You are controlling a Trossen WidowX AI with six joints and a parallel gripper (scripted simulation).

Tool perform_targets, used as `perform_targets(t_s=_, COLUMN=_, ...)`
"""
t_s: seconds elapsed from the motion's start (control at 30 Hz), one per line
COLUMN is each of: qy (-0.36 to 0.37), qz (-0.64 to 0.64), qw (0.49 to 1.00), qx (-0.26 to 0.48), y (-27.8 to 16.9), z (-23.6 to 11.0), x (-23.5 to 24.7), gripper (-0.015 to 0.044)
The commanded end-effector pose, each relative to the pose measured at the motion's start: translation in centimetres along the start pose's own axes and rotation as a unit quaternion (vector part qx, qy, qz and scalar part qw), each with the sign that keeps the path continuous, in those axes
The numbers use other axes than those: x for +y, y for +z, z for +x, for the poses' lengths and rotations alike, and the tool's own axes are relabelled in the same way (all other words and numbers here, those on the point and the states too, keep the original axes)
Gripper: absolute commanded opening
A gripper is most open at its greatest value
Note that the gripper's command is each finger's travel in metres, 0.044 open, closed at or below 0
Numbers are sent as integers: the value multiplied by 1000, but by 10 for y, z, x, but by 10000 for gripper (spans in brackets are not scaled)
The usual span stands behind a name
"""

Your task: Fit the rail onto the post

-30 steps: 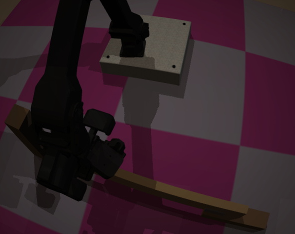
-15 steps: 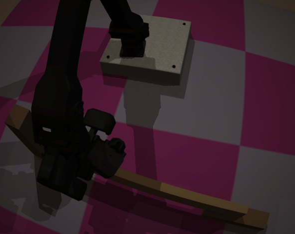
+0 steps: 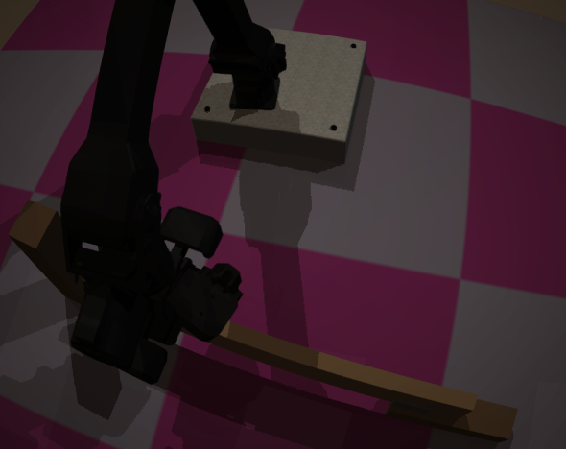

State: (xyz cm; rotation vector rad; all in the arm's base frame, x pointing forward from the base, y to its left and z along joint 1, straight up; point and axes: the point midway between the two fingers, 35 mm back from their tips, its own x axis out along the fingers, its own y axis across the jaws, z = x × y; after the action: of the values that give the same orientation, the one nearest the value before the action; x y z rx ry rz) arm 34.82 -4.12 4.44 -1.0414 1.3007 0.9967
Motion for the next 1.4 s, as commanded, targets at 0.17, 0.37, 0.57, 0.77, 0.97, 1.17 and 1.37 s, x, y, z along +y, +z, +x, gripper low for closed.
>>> perform_targets(t_s=0.17, qy=-2, qz=1, qw=1000, qx=-3, y=1, z=0, x=0, gripper=0)
perform_targets(t_s=0.37, qy=-2, qz=1, qw=1000, qx=-3, y=1, z=0, x=0, gripper=0)
perform_targets(t_s=0.57, qy=-2, qz=1, qw=1000, qx=-3, y=-1, z=0, x=0, gripper=0)
perform_targets(t_s=0.77, qy=-2, qz=1, qw=1000, qx=-3, y=-1, z=0, x=0, gripper=0)
perform_targets(t_s=0.97, qy=-2, qz=1, qw=1000, qx=-3, y=0, z=-1, x=0, gripper=0)
perform_targets(t_s=1.17, qy=-2, qz=1, qw=1000, qx=-3, y=2, z=-2, x=0, gripper=0)
perform_targets(t_s=1.37, qy=-2, qz=1, qw=1000, qx=-3, y=3, z=-3, x=0, gripper=0)
